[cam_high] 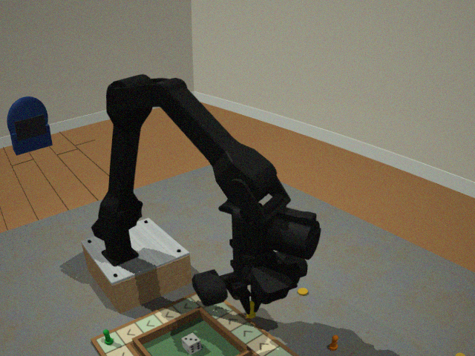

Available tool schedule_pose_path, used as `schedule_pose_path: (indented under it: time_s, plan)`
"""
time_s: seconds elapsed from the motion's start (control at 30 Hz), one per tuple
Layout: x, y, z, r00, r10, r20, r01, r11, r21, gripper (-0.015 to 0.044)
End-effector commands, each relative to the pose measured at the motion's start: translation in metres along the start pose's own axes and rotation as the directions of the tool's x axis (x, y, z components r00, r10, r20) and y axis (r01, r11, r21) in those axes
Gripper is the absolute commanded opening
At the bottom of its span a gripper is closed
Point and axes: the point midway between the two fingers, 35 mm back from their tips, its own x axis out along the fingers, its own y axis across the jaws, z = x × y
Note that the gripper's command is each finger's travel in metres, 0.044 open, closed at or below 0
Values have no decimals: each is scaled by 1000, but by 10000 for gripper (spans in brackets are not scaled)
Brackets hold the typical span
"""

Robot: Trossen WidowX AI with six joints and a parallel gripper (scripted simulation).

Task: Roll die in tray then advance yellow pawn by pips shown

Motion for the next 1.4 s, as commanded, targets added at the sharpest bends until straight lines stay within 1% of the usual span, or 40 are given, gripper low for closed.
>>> schedule_pose_path:
  time_s: [0.0,0.17,0.37,0.6,0.93,0.97,1.27,1.3,1.37]
  plan:
    - [8,-2,-12,1000,-4,-1,4,1000,4,0]
    - [16,-2,-14,1000,-4,-1,4,1000,4,0]
    - [44,-3,-14,1000,-5,-1,5,1000,4,0]
    - [47,-3,-14,1000,-5,-1,5,1000,4,0]
    - [62,-3,-14,1000,-5,-1,5,1000,4,0]
    - [57,-1,-13,1000,1,1,-1,1000,-1,26]
    - [54,-1,-13,1000,1,1,-1,1000,0,262]
    - [46,-1,-12,1000,0,1,0,1000,1,289]
    - [18,-1,-12,1000,-3,0,3,1000,3,341]
